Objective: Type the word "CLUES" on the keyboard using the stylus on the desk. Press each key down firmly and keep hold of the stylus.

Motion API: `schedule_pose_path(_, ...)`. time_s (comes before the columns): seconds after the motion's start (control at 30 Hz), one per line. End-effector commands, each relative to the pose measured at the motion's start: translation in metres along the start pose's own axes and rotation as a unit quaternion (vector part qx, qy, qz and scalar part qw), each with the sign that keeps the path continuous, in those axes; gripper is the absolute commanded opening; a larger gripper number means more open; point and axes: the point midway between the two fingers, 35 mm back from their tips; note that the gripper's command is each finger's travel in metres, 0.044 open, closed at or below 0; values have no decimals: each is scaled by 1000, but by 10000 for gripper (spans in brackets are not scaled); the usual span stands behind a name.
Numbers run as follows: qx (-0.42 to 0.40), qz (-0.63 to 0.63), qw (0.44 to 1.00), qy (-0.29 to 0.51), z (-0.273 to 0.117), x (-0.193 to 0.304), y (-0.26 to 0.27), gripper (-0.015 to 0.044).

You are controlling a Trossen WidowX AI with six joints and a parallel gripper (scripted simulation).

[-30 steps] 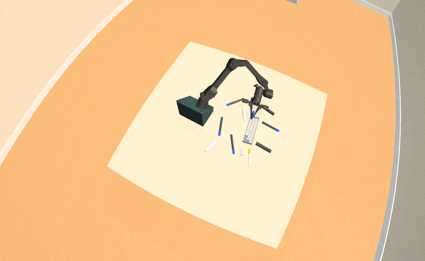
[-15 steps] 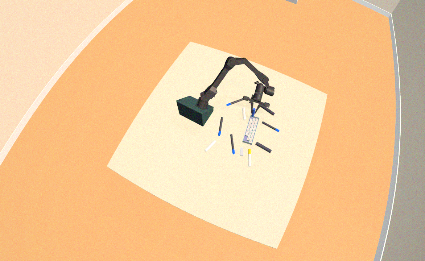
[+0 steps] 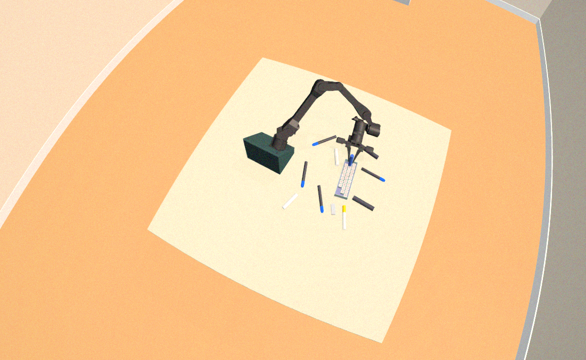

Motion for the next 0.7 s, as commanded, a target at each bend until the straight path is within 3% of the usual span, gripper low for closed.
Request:
schedule_pose_path(0.0, -6, -1, 1000, 4, 23, 11, -10, 0)
schedule_pose_path(0.3, -3, -3, 1000, 7, 77, 43, -35, 0)
schedule_pose_path(0.67, -3, -3, 1000, 8, 90, 29, -32, 0)
Point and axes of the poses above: the point midway between the two fingers, 35 mm back from their tips, its own z axis out along the fingers, its own y axis across the jaws, x = y × z, and after that the axes turned 14 degrees about z, right-handed
